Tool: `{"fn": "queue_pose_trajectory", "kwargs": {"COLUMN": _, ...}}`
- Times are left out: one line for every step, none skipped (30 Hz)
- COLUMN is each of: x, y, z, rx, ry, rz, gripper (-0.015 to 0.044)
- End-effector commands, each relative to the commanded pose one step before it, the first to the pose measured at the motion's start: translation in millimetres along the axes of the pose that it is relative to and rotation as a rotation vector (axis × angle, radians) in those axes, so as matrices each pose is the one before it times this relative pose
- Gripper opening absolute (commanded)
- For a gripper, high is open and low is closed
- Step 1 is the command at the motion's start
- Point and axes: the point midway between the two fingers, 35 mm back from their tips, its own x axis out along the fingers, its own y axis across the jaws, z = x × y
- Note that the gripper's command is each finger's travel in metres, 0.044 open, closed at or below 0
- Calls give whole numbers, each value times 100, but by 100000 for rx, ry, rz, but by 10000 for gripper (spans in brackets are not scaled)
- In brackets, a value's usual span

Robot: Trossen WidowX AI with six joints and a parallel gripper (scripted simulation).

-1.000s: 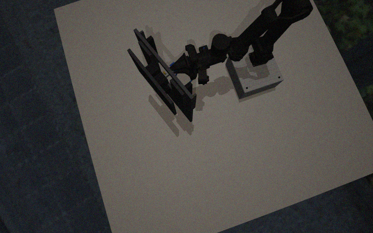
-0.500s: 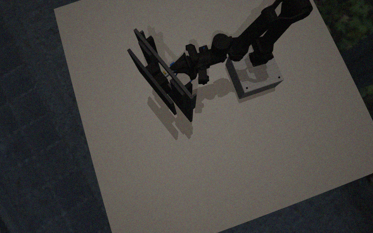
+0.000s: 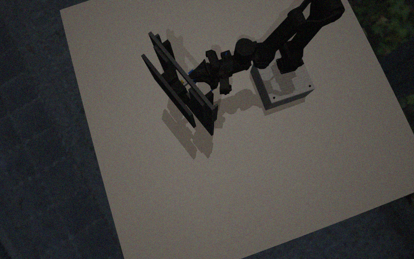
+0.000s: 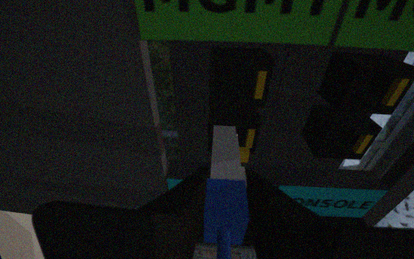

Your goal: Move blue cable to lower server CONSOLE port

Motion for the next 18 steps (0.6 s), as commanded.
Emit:
{"fn": "queue_pose_trajectory", "kwargs": {"x": 189, "y": 24, "z": -15, "rx": 321, "ry": 383, "rz": -271, "gripper": 0}}
{"fn": "queue_pose_trajectory", "kwargs": {"x": 20, "y": 1, "z": 7, "rx": 1, "ry": 1, "rz": -18, "gripper": 0}}
{"fn": "queue_pose_trajectory", "kwargs": {"x": 22, "y": 0, "z": 8, "rx": 2, "ry": 1, "rz": -6, "gripper": 0}}
{"fn": "queue_pose_trajectory", "kwargs": {"x": 20, "y": 0, "z": 7, "rx": 2, "ry": 1, "rz": -6, "gripper": 0}}
{"fn": "queue_pose_trajectory", "kwargs": {"x": 23, "y": 0, "z": 8, "rx": 3, "ry": 1, "rz": 3, "gripper": 0}}
{"fn": "queue_pose_trajectory", "kwargs": {"x": 20, "y": 0, "z": 7, "rx": 3, "ry": 1, "rz": 3, "gripper": 0}}
{"fn": "queue_pose_trajectory", "kwargs": {"x": 22, "y": 0, "z": 8, "rx": 1, "ry": 1, "rz": -5, "gripper": 0}}
{"fn": "queue_pose_trajectory", "kwargs": {"x": 21, "y": 0, "z": 8, "rx": 1, "ry": 1, "rz": -5, "gripper": 0}}
{"fn": "queue_pose_trajectory", "kwargs": {"x": 24, "y": 0, "z": 9, "rx": 4, "ry": 0, "rz": 4, "gripper": 0}}
{"fn": "queue_pose_trajectory", "kwargs": {"x": 20, "y": 0, "z": 7, "rx": 3, "ry": 0, "rz": 3, "gripper": 0}}
{"fn": "queue_pose_trajectory", "kwargs": {"x": 14, "y": -8, "z": -2, "rx": 1, "ry": 0, "rz": -1, "gripper": 0}}
{"fn": "queue_pose_trajectory", "kwargs": {"x": 25, "y": -13, "z": -4, "rx": 1, "ry": 0, "rz": -2, "gripper": 0}}
{"fn": "queue_pose_trajectory", "kwargs": {"x": 28, "y": -5, "z": 5, "rx": 0, "ry": 0, "rz": -7, "gripper": 0}}
{"fn": "queue_pose_trajectory", "kwargs": {"x": 29, "y": -6, "z": 5, "rx": 0, "ry": 0, "rz": -7, "gripper": 0}}
{"fn": "queue_pose_trajectory", "kwargs": {"x": 25, "y": -1, "z": 8, "rx": 2, "ry": 0, "rz": -6, "gripper": 0}}
{"fn": "queue_pose_trajectory", "kwargs": {"x": 20, "y": -1, "z": 6, "rx": 1, "ry": 0, "rz": -5, "gripper": 0}}
{"fn": "queue_pose_trajectory", "kwargs": {"x": 21, "y": 0, "z": 8, "rx": 2, "ry": 0, "rz": -5, "gripper": 0}}
{"fn": "queue_pose_trajectory", "kwargs": {"x": 22, "y": 0, "z": 8, "rx": 2, "ry": 1, "rz": -5, "gripper": 0}}
